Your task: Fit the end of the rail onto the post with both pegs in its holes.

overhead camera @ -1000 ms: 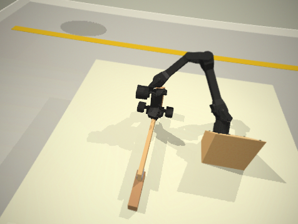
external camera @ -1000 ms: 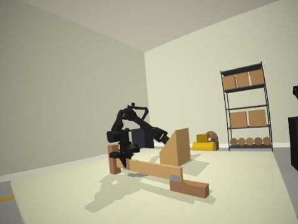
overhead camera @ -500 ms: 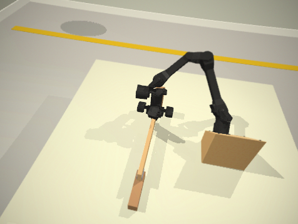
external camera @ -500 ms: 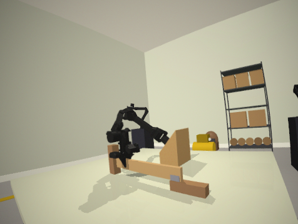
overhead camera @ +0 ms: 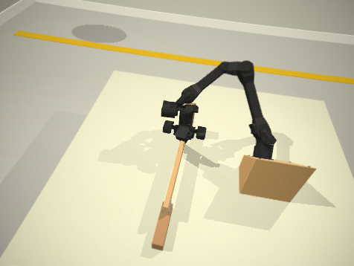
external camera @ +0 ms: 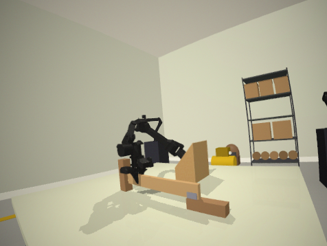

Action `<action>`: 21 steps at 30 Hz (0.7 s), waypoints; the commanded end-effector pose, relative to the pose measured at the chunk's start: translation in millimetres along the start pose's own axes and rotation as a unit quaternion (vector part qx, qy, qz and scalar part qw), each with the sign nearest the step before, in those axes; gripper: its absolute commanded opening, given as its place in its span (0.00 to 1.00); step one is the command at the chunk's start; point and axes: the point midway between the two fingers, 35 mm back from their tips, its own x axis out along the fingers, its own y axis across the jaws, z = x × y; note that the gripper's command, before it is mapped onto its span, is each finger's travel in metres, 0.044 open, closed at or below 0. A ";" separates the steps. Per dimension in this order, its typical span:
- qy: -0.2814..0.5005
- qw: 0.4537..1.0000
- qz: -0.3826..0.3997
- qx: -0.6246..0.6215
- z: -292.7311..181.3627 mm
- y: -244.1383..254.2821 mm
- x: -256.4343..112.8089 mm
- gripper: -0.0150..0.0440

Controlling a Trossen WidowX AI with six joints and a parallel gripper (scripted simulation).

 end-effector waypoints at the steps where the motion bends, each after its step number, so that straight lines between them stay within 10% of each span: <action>1: 0.006 1.000 -0.005 -0.001 -1.4 -1.2 -4.4 0.25; 21: 0.006 1.000 -0.005 -0.001 3.4 -1.9 -2.3 0.25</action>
